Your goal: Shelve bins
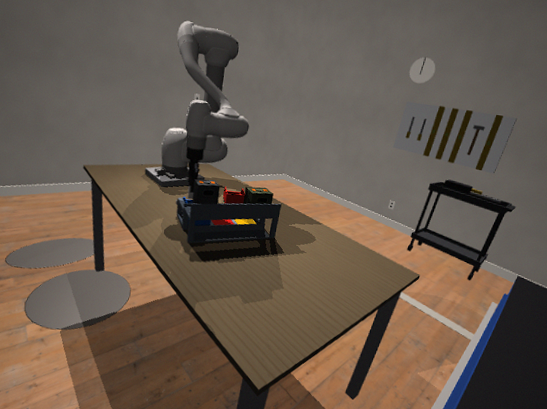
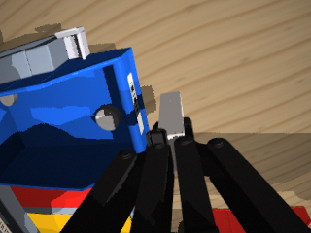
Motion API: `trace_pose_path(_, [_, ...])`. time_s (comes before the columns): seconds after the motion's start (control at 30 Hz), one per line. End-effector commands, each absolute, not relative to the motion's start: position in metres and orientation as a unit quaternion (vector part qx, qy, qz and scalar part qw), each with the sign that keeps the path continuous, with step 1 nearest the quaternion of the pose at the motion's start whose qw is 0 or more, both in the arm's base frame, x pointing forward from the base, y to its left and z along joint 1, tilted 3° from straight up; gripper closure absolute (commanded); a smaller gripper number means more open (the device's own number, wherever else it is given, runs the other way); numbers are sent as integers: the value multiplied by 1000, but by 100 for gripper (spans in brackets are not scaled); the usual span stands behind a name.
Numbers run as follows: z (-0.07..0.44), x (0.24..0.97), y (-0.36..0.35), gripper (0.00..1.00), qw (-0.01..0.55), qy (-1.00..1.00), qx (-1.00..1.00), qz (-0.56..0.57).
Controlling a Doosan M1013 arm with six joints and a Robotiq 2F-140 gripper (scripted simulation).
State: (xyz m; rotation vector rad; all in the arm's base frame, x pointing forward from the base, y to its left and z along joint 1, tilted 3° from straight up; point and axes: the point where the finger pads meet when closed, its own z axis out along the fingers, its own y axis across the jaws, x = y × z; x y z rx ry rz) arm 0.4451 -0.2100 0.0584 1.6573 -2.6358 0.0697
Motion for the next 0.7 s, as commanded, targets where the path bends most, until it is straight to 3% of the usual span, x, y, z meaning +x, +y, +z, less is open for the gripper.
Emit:
trace_pose_path(0.0, [48, 445, -211, 90, 14, -846, 532, 22])
trace_pose_path(0.67, [27, 445, -212, 90, 14, -846, 532, 22])
